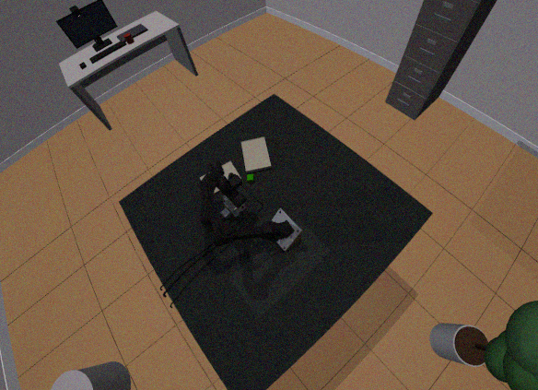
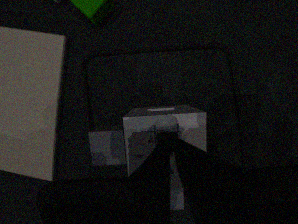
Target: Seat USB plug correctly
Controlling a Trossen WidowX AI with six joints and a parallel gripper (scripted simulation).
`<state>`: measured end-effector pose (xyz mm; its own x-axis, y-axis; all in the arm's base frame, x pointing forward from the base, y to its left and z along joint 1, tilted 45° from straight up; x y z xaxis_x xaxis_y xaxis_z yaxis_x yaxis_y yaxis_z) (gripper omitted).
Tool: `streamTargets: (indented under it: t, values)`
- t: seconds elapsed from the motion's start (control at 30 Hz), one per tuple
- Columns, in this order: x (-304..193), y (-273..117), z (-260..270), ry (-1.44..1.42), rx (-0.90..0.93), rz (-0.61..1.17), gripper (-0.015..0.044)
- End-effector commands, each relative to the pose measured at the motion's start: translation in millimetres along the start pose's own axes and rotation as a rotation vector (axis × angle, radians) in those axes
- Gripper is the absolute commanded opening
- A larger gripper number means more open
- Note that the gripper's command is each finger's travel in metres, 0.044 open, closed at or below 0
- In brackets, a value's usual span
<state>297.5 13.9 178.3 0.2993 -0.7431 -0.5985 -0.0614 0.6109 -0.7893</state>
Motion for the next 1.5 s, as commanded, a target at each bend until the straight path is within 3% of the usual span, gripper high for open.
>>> streamTargets:
  t: [0.0,1.47]
  values:
    - [-0.2,0.7,0.1,0.002,0.001,0.0,0.0]
    - [-0.9,5.9,0.2,0.002,0.001,0.001,0.0]
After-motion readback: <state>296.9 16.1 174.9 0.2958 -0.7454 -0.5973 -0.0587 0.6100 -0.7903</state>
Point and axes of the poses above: the point midway between the two fingers, 35 mm back from their tips, its own y axis out along the fingers, its own z axis across the jaws, x = y × z, the point moved 9 cm from there along -y, back along the fingers, and after that the axes turned 6 degrees about -y, right-handed, at the moved point
